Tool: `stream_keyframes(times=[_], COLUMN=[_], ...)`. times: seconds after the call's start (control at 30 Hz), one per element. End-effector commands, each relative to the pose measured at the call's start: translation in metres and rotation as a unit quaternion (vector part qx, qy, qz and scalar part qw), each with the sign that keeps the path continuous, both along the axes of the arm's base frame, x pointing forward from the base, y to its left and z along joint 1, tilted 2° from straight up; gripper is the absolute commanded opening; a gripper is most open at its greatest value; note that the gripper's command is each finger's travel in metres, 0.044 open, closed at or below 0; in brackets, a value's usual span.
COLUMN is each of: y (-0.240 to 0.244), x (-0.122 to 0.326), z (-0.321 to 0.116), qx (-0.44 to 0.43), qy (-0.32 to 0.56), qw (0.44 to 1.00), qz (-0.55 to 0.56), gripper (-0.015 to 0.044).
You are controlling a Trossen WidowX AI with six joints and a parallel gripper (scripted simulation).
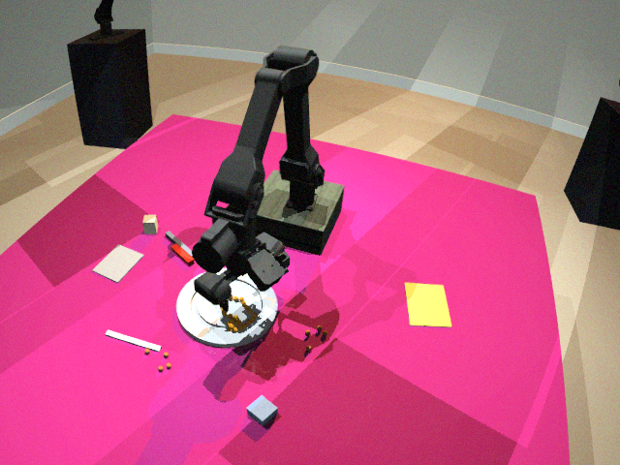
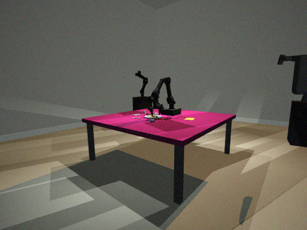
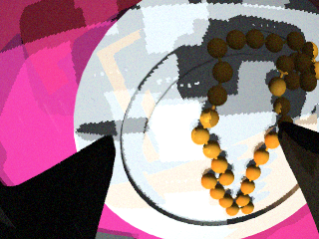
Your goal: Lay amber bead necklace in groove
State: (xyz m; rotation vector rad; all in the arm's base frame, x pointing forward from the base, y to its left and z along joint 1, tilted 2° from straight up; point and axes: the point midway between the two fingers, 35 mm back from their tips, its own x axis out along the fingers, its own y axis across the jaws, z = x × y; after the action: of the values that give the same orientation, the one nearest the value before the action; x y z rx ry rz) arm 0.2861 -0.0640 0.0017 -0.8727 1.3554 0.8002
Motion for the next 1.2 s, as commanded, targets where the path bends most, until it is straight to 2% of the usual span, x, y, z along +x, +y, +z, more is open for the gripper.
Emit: stream_keyframes(times=[0.0, 0.57, 0.83, 0.97, 1.1, 1.17], y=[-0.001, -0.001, 0.022, 0.023, 0.023, 0.022], x=[0.000, 0.000, 0.023, 0.024, 0.025, 0.024], z=[0.000, 0.000, 0.033, 0.032, 0.018, 0.026], qx=[-0.002, -0.002, 0.001, 0.001, 0.001, 0.003], qy=[0.000, 0.000, -0.001, -0.001, -0.001, -0.003], qw=[1.000, 1.000, 0.999, 0.999, 0.999, 0.999], qz=[-0.003, -0.003, -0.038, -0.039, -0.039, -0.035], gripper=[0.0440, 0.0440, 0.0230, 0.0125, 0.0120, 0.0120])
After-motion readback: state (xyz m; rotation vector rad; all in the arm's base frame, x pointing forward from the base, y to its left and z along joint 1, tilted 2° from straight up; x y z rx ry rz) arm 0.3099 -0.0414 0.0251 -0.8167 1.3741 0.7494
